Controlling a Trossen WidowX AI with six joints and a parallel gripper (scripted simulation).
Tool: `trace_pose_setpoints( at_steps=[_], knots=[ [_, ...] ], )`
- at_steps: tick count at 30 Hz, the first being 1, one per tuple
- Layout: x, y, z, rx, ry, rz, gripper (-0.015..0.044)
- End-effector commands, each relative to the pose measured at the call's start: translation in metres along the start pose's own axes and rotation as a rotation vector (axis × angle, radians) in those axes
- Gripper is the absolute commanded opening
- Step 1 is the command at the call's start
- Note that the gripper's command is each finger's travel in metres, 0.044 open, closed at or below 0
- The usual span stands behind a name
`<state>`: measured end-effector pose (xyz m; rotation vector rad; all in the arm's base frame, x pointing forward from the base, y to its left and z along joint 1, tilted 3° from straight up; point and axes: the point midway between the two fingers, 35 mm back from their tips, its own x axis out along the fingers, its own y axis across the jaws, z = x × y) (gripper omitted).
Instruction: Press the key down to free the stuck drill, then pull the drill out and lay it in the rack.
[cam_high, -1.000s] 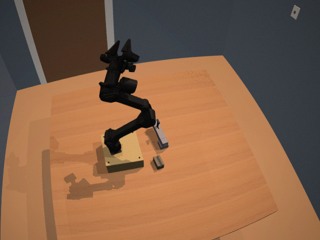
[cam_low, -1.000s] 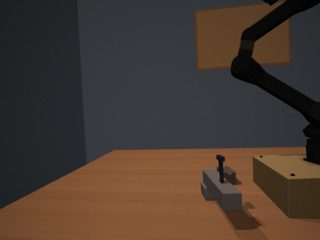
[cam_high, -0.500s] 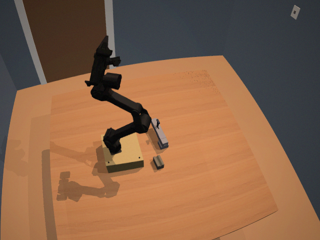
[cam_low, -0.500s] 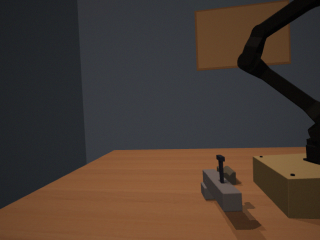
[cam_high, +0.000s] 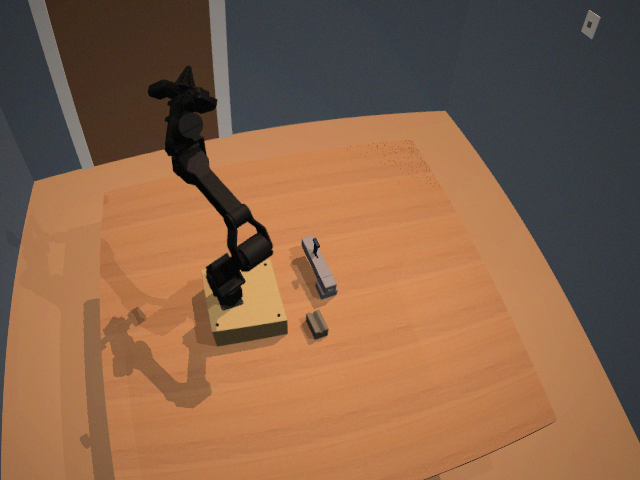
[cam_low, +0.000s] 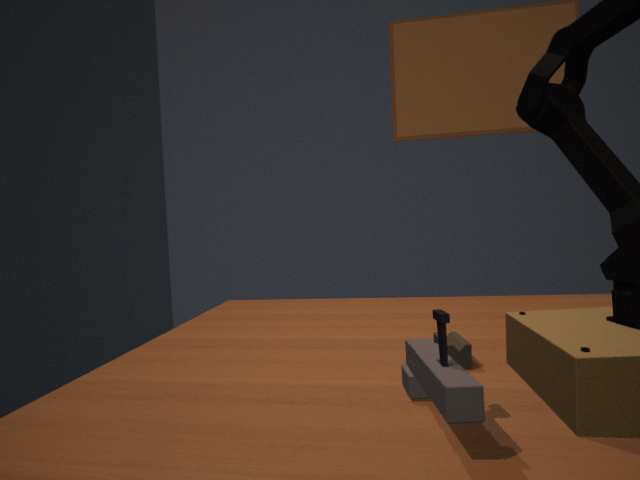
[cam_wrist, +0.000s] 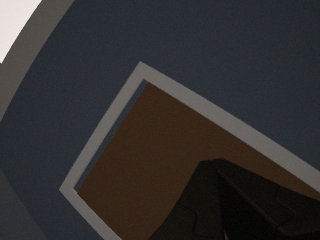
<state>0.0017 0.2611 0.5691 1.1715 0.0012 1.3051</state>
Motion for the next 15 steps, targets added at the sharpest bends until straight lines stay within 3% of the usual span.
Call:
trace_pose_setpoints(
  at_steps=[1, 8, 15],
  knots=[
    [0.018, -0.044, -0.025, -0.198, 0.075, -0.102, 0.0000],
    [0.035, -0.144, -0.046, -0.456, 0.213, -0.324, 0.0000],
    [0.025, -0.254, -0.037, -0.635, 0.370, -0.591, 0.0000]
  ],
)
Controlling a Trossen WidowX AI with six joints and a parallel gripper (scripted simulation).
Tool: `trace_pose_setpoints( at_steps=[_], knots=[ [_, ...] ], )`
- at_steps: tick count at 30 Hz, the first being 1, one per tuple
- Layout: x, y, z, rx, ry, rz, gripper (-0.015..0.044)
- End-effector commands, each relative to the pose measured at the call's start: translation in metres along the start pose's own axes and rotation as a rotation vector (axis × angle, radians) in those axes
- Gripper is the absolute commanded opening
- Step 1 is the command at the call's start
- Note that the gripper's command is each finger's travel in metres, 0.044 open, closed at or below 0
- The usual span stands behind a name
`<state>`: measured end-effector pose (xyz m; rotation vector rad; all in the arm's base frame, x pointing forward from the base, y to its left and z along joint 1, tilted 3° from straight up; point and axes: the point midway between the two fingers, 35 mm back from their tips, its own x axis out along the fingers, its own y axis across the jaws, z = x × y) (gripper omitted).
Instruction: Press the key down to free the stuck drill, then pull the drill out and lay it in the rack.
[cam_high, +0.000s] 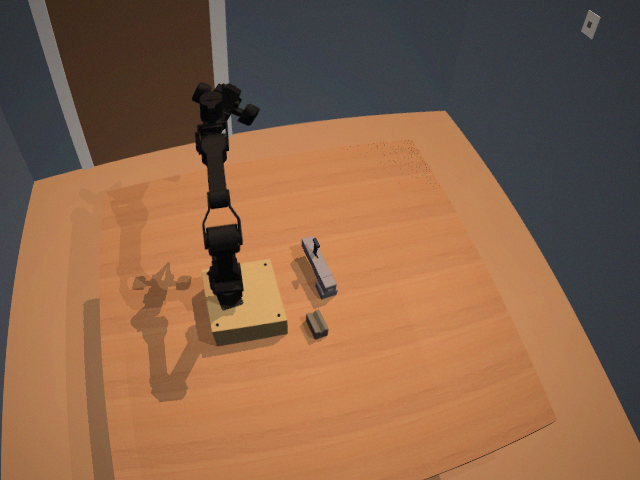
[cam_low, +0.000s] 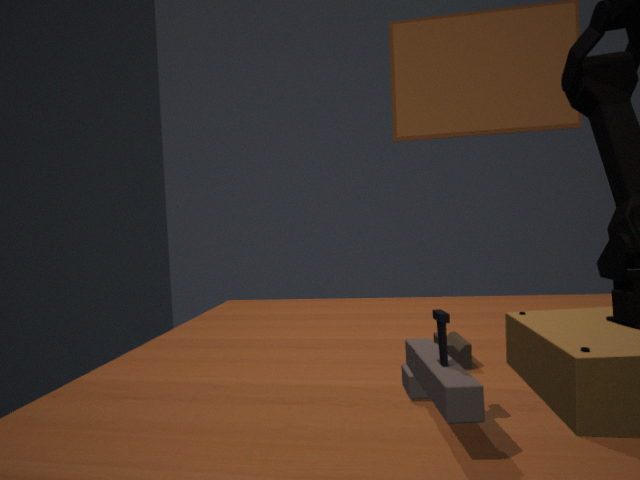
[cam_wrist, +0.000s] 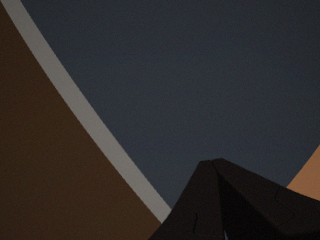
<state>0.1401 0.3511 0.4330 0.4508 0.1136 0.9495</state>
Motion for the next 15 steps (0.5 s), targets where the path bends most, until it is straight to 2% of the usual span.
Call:
trace_pose_setpoints(
  at_steps=[1, 8, 15],
  knots=[
    [0.020, -0.055, -0.026, -0.097, 0.117, -0.137, 0.0000],
    [0.027, -0.158, -0.061, -0.190, 0.339, -0.374, 0.0000],
    [-0.008, -0.269, -0.097, -0.149, 0.625, -0.651, 0.0000]
  ],
)
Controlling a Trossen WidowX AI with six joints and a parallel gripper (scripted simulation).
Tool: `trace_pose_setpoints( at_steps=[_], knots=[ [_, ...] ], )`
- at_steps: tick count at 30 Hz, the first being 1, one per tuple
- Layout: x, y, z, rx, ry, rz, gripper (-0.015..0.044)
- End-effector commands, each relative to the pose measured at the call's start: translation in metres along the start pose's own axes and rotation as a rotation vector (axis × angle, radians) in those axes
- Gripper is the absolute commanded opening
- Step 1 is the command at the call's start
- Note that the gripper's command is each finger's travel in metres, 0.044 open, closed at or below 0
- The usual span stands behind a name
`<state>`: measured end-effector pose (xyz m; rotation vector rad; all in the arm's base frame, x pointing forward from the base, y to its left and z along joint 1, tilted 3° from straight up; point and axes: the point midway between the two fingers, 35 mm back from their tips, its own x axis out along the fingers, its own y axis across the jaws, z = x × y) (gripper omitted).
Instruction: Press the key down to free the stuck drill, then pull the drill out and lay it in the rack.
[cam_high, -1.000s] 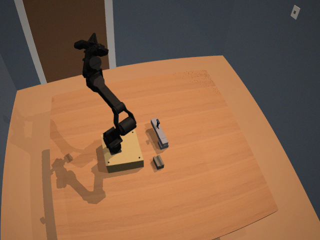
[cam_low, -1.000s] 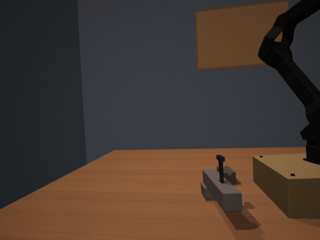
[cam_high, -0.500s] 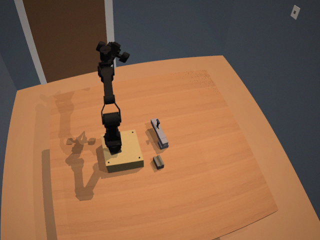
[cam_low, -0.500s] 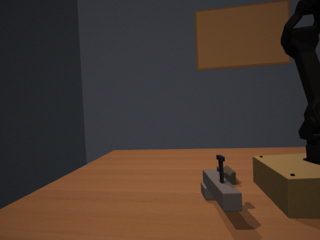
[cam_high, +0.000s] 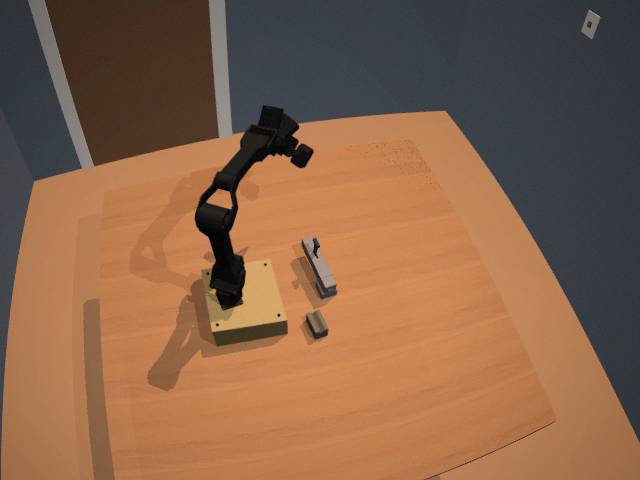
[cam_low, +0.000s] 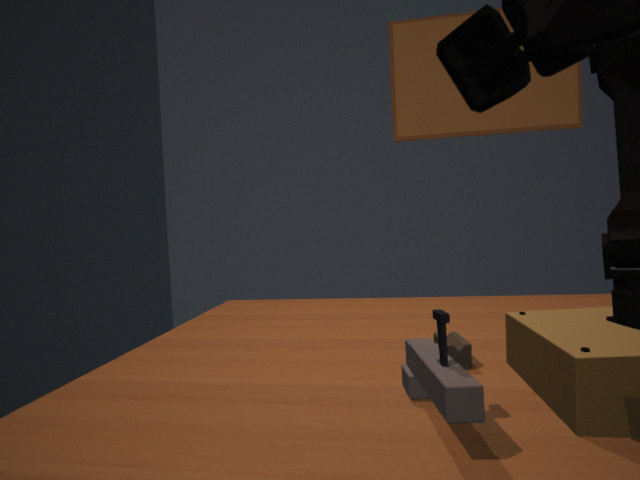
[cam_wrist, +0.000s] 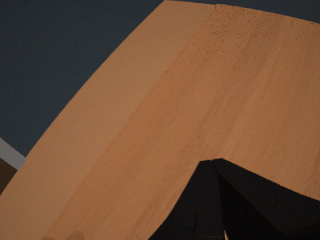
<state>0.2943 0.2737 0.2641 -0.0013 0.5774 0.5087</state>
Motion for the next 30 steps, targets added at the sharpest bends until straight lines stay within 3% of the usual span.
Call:
trace_pose_setpoints(
  at_steps=[1, 7, 15, 30],
  knots=[
    [0.018, -0.054, -0.031, 0.026, 0.180, -0.120, 0.0000],
    [0.019, -0.139, -0.090, 0.144, 0.491, -0.288, 0.0000],
    [-0.021, -0.214, -0.162, 0.396, 0.872, -0.416, 0.0000],
    [-0.017, -0.217, -0.170, 0.403, 0.879, -0.418, 0.0000]
  ],
)
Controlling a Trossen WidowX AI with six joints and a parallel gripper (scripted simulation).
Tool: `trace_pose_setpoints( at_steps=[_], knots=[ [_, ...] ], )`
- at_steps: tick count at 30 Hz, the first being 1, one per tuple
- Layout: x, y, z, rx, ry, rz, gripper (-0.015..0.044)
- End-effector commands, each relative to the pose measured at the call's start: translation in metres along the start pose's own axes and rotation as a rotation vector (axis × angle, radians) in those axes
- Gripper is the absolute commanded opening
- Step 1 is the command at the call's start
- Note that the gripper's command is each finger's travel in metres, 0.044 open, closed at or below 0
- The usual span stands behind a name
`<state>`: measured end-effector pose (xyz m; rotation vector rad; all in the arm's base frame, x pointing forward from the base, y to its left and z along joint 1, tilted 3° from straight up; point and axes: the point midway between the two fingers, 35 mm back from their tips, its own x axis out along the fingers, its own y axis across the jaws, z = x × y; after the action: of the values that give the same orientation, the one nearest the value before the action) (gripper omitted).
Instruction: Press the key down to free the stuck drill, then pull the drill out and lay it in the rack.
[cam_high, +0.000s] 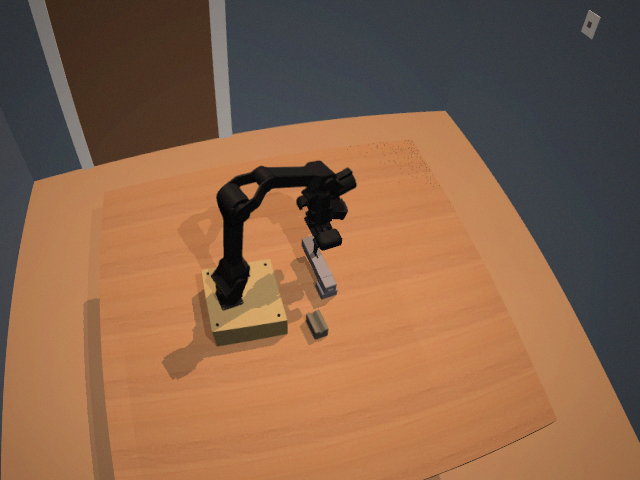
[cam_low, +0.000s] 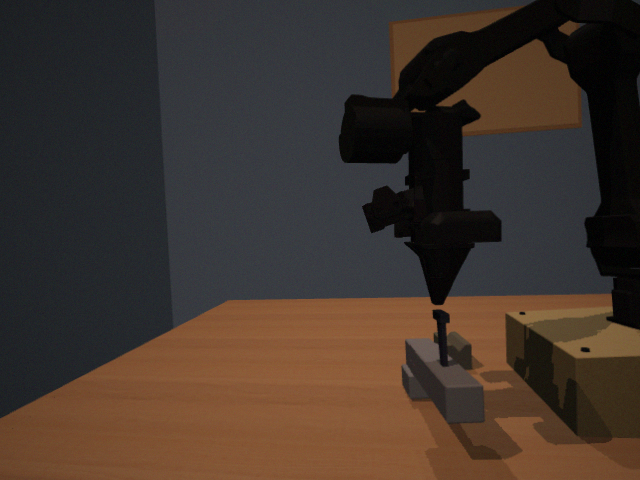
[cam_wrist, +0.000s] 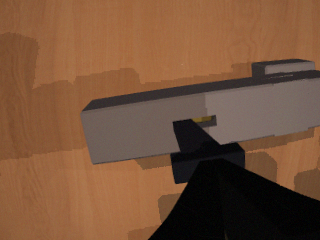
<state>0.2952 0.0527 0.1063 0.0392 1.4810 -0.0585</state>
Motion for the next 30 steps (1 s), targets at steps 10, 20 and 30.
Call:
trace_pose_setpoints(
  at_steps=[10, 20, 30],
  knots=[
    [0.013, -0.001, -0.004, -0.004, 0.016, 0.002, 0.0000],
    [0.016, -0.001, -0.001, -0.004, 0.016, 0.002, 0.0000],
    [0.020, 0.000, -0.001, -0.004, 0.016, 0.002, 0.0000]
  ],
)
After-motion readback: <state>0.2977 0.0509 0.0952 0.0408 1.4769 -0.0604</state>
